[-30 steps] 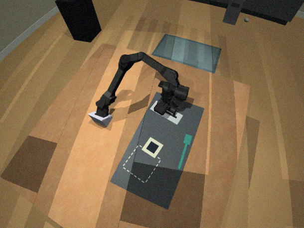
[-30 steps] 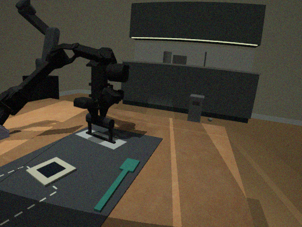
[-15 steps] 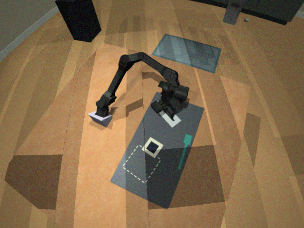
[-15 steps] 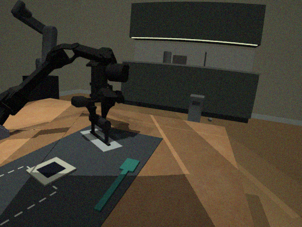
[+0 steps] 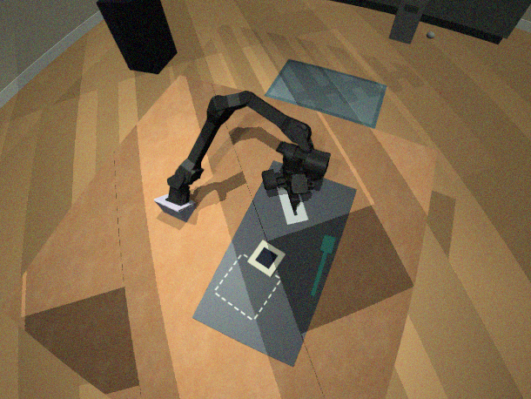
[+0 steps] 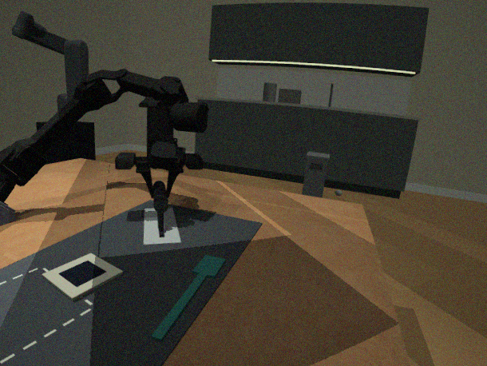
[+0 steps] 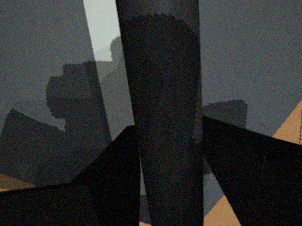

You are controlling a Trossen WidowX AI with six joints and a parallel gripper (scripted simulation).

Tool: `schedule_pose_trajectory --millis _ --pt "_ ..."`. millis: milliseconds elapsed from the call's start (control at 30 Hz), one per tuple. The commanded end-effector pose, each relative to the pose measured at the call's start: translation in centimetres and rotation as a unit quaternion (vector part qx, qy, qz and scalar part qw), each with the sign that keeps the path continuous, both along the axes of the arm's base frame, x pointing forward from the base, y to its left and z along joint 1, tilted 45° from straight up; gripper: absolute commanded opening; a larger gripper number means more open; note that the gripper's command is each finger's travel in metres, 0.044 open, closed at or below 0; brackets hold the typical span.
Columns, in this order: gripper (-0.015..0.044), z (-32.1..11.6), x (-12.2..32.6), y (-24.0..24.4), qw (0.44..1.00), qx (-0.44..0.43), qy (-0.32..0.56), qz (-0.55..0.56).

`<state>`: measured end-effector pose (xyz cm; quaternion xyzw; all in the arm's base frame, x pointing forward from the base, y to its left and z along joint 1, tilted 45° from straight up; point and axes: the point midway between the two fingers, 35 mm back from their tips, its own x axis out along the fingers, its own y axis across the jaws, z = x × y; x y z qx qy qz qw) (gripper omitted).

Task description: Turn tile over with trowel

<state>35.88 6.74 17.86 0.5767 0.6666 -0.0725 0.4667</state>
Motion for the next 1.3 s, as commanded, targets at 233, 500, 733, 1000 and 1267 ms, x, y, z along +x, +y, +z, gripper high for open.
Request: schedule_pose_trajectory --millis 233,500,733,1000,1267 --pt "0.013 -0.06 -0.07 0.1 0.984 0.019 0.128 -0.125" --pt "0.013 -0.06 -0.07 0.09 0.976 0.022 0.154 -0.15" --pt "0.0209 -0.06 -0.07 0.09 0.976 0.022 0.154 -0.15" --pt "0.027 -0.06 -0.07 0.09 0.976 0.022 0.154 -0.15" --pt "0.027 -0.06 -0.07 0.09 0.976 0.022 0.154 -0.15"
